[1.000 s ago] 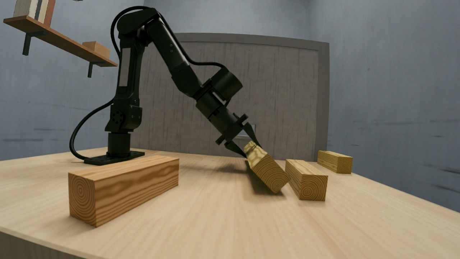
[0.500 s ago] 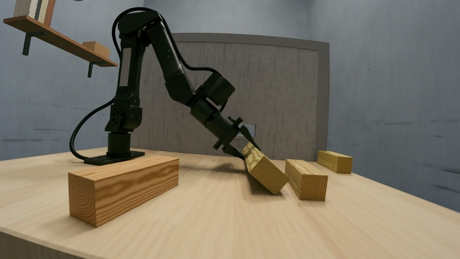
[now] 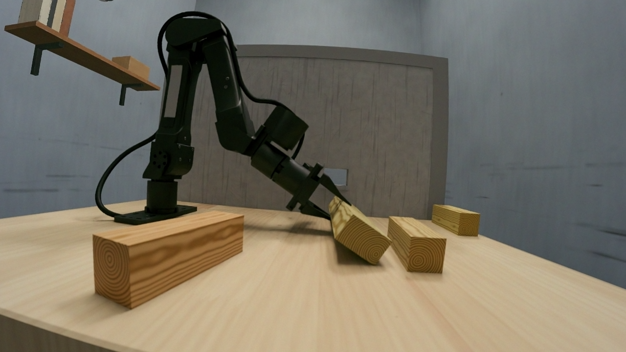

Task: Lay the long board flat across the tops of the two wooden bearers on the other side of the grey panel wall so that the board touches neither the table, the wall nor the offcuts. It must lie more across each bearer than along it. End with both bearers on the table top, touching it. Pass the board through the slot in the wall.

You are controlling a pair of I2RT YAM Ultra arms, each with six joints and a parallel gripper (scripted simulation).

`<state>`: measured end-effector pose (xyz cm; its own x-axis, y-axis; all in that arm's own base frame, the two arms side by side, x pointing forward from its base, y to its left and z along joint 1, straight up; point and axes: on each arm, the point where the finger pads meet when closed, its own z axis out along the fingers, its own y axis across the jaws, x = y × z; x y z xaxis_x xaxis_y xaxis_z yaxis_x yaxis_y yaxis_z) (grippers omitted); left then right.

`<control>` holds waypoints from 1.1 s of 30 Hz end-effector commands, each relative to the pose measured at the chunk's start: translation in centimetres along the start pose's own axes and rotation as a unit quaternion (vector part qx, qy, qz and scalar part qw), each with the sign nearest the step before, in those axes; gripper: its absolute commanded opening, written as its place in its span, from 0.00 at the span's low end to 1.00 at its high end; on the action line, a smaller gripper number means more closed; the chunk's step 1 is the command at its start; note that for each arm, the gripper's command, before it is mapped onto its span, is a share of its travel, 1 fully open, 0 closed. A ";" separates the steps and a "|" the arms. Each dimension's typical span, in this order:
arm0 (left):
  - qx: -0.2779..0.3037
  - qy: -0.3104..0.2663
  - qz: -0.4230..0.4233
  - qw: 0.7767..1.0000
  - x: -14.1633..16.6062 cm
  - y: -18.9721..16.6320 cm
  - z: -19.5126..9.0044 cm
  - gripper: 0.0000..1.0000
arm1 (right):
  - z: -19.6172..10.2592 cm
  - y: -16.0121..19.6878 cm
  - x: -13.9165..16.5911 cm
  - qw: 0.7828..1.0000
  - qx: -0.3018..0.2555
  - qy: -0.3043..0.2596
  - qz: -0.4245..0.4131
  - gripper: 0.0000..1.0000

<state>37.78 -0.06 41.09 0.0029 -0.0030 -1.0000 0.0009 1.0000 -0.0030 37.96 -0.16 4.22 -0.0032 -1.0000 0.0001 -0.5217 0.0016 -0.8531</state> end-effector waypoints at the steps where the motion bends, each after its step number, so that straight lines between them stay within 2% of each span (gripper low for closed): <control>1: -0.006 -0.033 -0.005 0.999 -3.0 0.3 -1.4 1.00 | 0.1 -0.9 -0.3 1.000 0.026 -0.003 0.004 0.00; 2: -0.006 -0.033 -0.005 0.999 -3.0 0.3 -1.4 1.00 | -0.2 -1.7 -0.1 0.998 0.059 -0.001 0.005 0.00; 3: -0.006 -0.033 -0.005 0.999 -3.0 0.3 -1.4 1.00 | 0.0 -0.5 -0.3 1.000 0.031 -0.003 0.004 0.00; 6: -0.006 -0.033 -0.005 0.999 -3.0 0.3 -1.4 1.00 | -0.1 -1.0 -0.3 0.999 0.035 -0.004 0.004 0.00; 15: -0.006 -0.033 -0.005 0.999 -3.0 0.3 -1.4 1.00 | -0.3 -1.1 -0.4 0.996 0.087 -0.004 0.003 0.00; 16: -0.006 -0.033 -0.005 0.999 -3.0 0.3 -1.4 1.00 | 0.0 -0.2 -0.4 0.998 0.065 -0.005 0.003 0.00; 18: -0.006 -0.033 -0.005 0.999 -3.0 0.3 -1.4 1.00 | 0.0 -0.2 -0.4 0.998 0.065 -0.005 0.003 0.00; 19: -0.006 -0.033 -0.005 0.999 -3.0 0.3 -1.4 1.00 | -0.4 -1.0 -0.2 0.995 0.096 -0.001 0.005 0.00; 21: -0.006 -0.033 -0.005 0.999 -3.0 0.3 -1.4 1.00 | -0.5 -0.9 -0.2 0.994 0.105 -0.001 0.004 0.00; 25: -0.006 -0.033 -0.005 0.999 -3.0 0.3 -1.4 1.00 | -0.3 0.9 -0.2 0.997 0.072 -0.002 0.005 0.00; 29: -0.006 -0.033 -0.005 0.999 -3.0 0.3 -1.4 1.00 | -0.2 -0.9 -0.2 0.996 0.094 -0.002 0.005 0.00; 30: -0.006 -0.033 -0.005 0.999 -3.0 0.3 -1.4 1.00 | -0.3 -1.1 -0.2 0.995 0.097 -0.002 0.005 0.00; 31: -0.006 -0.033 -0.005 0.999 -3.0 0.3 -1.4 1.00 | -0.5 0.2 -0.2 0.995 0.099 -0.001 0.005 0.00; 32: -0.006 -0.033 -0.005 0.999 -3.0 0.3 -1.4 1.00 | -0.6 -0.6 -0.2 0.993 0.115 -0.002 0.005 0.00; 33: -0.006 -0.033 -0.005 0.999 -3.0 0.3 -1.4 1.00 | -0.1 0.4 -0.2 0.996 0.090 -0.002 0.005 0.00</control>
<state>37.78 -0.06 41.09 0.0029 -0.0030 -1.0000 0.0009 1.0000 -0.0030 37.53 -0.18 3.70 -0.0048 -1.0000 0.0004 -0.3904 0.0015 -0.9207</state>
